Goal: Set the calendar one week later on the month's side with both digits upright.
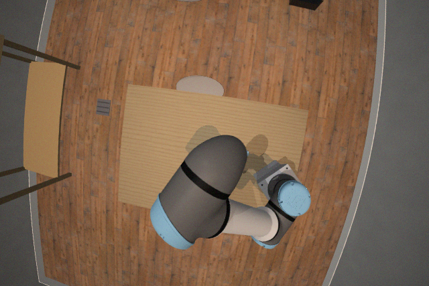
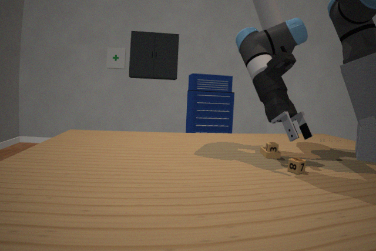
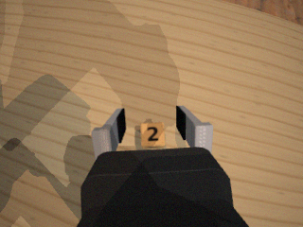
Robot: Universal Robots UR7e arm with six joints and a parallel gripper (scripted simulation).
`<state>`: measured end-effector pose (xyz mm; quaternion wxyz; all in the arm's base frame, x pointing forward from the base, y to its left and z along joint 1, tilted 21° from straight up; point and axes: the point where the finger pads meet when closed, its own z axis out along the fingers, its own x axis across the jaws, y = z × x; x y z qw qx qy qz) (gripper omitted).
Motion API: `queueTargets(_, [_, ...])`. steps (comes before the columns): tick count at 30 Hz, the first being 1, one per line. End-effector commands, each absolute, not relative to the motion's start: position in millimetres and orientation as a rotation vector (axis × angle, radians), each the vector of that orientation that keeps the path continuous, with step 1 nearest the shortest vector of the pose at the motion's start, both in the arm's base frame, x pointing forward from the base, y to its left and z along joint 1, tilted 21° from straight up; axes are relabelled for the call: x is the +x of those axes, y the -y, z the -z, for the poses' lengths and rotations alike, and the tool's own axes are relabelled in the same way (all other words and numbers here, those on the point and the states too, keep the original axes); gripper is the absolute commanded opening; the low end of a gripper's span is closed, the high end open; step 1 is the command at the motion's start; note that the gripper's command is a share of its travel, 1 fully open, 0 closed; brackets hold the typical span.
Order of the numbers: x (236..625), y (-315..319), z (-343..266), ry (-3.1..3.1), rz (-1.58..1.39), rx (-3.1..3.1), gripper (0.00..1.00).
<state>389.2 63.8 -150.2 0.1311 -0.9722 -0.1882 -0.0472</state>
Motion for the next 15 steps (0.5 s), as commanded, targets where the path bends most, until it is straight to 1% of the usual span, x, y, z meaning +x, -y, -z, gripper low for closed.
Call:
queueTargets(1, [391.0, -62.3, 147.6, 0.542, 0.166, -2.873, 1.0])
queueTargets(15, [388.5, -63.8, 151.6, 0.554, 0.172, -2.954, 1.0])
